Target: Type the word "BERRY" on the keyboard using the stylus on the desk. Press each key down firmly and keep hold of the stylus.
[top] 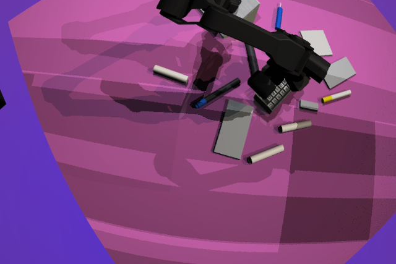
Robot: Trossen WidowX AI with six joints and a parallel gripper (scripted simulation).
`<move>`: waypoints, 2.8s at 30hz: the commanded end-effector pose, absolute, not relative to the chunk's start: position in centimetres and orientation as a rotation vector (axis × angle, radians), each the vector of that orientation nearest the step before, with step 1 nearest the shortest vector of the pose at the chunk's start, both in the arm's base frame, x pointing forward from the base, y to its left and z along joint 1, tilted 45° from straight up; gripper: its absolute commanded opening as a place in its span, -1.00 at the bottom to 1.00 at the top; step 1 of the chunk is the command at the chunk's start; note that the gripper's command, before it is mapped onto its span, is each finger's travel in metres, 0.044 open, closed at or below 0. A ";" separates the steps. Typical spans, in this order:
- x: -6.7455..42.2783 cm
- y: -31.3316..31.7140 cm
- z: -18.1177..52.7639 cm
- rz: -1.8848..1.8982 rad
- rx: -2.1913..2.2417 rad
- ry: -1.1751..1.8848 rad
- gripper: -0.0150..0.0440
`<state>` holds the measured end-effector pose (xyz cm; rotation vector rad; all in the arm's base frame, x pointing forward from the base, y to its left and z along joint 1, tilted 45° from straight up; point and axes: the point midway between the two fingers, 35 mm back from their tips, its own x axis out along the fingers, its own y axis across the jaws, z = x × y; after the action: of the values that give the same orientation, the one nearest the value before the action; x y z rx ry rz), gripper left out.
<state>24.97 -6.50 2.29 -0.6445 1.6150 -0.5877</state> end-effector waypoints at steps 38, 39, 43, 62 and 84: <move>24.9 2.7 0.9 -0.577 -0.642 1.607 -0.49; 24.9 2.7 0.9 -0.577 -0.642 1.607 -0.49; 24.9 2.9 0.9 -0.587 -0.633 1.604 -0.22; 14.0 13.7 -8.6 -1.116 -0.337 1.035 0.02; 8.3 14.0 -11.7 -1.211 -0.172 0.661 0.02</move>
<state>8.53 13.85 -11.48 -0.1926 0.6803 -1.2022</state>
